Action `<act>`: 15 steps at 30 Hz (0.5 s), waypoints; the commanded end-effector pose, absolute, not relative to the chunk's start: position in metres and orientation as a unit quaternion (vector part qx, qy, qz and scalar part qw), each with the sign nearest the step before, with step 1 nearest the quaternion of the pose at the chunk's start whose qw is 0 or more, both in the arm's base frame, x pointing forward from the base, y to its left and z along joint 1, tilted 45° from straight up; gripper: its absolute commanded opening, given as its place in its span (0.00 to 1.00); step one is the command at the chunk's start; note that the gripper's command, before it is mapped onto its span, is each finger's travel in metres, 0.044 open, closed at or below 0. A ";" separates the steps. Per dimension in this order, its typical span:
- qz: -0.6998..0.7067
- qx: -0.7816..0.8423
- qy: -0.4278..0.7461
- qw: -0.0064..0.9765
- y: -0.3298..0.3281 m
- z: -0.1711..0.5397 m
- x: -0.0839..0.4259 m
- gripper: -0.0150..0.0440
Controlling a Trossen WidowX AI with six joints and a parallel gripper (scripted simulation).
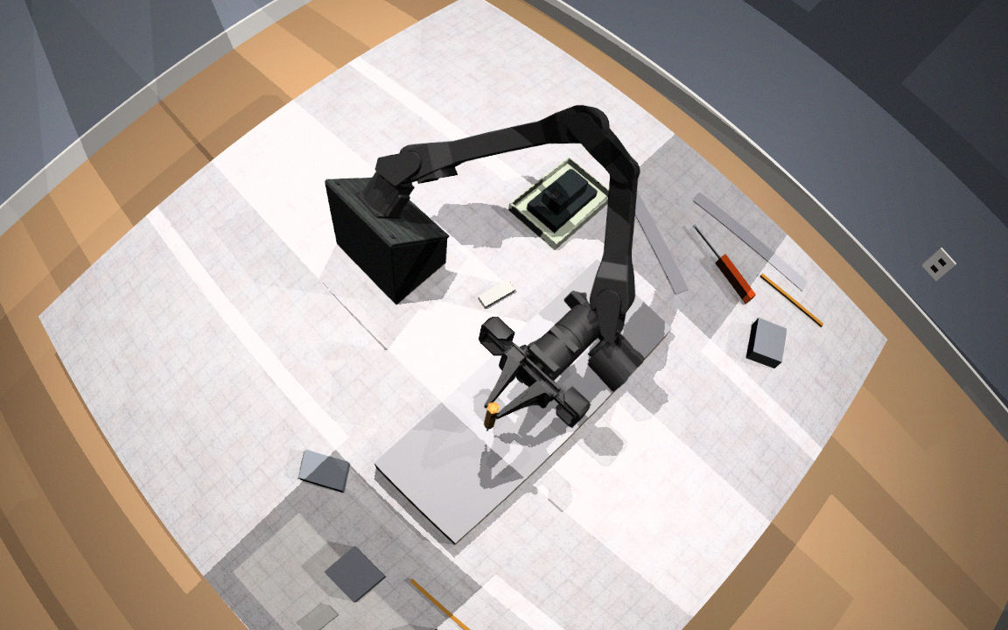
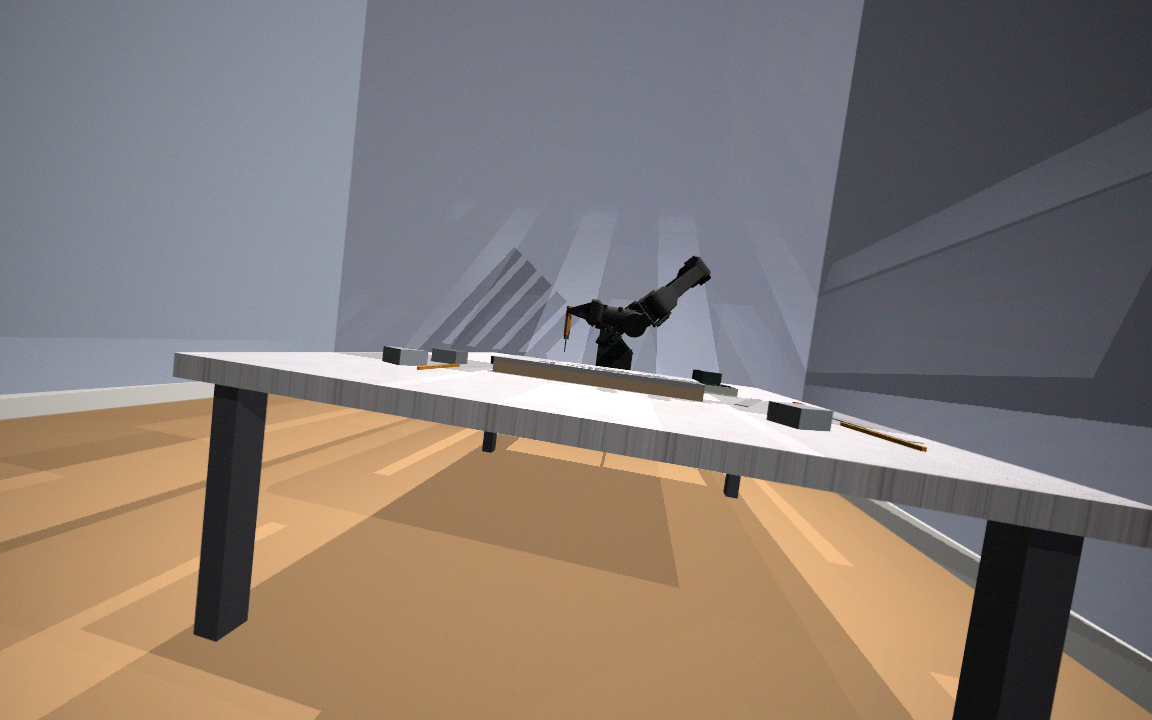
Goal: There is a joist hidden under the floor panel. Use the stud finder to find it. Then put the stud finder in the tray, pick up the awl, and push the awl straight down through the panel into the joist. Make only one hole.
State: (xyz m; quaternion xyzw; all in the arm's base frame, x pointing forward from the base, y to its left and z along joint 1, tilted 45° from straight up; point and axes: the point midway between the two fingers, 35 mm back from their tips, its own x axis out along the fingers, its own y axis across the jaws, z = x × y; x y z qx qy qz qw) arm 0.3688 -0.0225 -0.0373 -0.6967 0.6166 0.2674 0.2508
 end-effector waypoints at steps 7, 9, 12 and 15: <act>0.266 -0.696 0.619 0.250 -0.016 -0.046 0.367 0.25; 0.266 -0.696 0.619 0.250 -0.015 -0.047 0.367 0.25; 0.266 -0.696 0.619 0.250 -0.013 -0.049 0.367 0.25; 0.266 -0.696 0.619 0.250 -0.010 -0.052 0.367 0.25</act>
